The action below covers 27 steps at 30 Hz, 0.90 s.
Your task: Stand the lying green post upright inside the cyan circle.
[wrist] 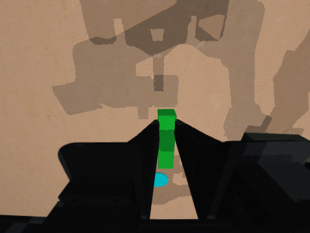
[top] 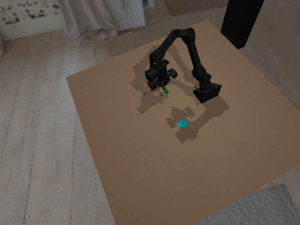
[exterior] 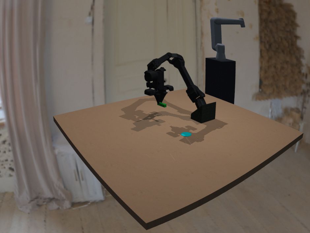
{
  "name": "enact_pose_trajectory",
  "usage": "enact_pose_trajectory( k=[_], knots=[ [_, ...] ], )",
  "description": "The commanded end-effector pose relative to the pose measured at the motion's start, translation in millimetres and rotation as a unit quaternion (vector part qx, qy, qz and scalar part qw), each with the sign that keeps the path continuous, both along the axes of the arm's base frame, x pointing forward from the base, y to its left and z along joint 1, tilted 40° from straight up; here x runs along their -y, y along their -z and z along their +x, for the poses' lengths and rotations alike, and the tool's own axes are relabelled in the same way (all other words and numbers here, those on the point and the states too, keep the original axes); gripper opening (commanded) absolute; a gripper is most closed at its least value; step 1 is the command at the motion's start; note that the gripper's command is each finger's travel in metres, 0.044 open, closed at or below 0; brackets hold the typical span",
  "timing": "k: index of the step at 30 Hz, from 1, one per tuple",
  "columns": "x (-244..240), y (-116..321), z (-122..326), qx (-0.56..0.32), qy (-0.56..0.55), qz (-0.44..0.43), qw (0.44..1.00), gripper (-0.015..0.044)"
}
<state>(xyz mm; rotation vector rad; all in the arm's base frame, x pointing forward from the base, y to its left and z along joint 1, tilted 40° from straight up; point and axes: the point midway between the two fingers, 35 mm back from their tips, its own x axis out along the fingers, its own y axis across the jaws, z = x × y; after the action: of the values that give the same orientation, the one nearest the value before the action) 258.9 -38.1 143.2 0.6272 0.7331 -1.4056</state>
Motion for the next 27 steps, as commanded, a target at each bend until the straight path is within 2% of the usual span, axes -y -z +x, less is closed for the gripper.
enact_pose_trajectory(
  k=[1,5,14,27],
  knots=[
    [-2.6,-6.9,1.4,0.008,0.001,-0.003,1.000,0.0022],
    [-4.7,-6.6,1.9,0.001,-0.007,-0.003,1.000,0.0022],
    [-27.5,8.5,9.9,-0.090,-0.119,0.003,0.989,0.0022],
    [-62.0,31.9,16.7,-0.218,-0.278,0.008,0.935,0.0022]
  ],
)
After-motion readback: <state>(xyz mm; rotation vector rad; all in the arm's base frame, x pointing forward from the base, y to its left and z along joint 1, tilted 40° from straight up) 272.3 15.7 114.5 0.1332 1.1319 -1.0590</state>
